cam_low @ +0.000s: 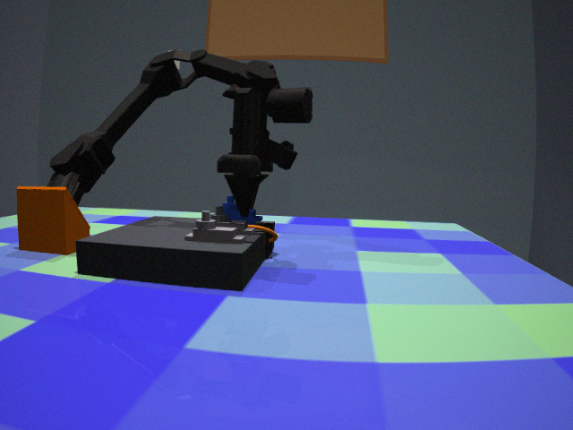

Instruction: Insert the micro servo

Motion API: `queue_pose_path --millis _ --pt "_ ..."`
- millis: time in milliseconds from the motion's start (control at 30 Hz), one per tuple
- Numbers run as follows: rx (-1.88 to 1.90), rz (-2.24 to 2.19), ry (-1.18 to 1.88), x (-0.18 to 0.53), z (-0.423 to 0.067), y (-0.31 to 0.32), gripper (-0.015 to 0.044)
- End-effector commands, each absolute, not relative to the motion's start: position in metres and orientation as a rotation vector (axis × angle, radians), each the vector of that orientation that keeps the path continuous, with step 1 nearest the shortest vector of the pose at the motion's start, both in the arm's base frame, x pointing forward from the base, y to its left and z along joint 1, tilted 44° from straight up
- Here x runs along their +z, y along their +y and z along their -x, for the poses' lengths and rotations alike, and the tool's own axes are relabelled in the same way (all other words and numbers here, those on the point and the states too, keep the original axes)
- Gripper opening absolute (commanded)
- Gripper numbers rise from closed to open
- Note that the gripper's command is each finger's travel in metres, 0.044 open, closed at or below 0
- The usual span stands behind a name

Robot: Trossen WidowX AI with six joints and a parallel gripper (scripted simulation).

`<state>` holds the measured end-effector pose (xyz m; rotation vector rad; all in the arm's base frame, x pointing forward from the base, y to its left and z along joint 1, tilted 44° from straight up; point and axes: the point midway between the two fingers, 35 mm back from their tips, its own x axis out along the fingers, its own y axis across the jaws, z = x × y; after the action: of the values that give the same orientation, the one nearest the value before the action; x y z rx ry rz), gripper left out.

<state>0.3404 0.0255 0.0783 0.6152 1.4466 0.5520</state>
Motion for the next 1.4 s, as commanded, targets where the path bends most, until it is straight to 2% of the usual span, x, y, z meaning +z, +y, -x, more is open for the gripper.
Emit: queue_pose_path --millis 0,300,533,933,1067,1233,1267,1367 --pt "0.548 -0.626 1.445 0.076 -0.341 0.027 0.0000" --pt "0.549 -0.626 1.445 0.069 -0.341 0.033 0.0000" --pt "0.548 -0.626 1.445 0.070 -0.340 0.032 0.0184" --pt "0.547 -0.626 1.446 0.095 -0.334 0.008 0.0187" --pt "0.537 -0.632 1.448 0.103 -0.312 -0.003 0.0292" --pt "0.538 -0.626 1.454 0.130 -0.248 -0.027 0.0424" --pt "0.541 -0.627 1.455 0.135 -0.236 -0.029 0.0440" --pt "0.544 -0.628 1.455 0.138 -0.226 -0.030 0.0440"
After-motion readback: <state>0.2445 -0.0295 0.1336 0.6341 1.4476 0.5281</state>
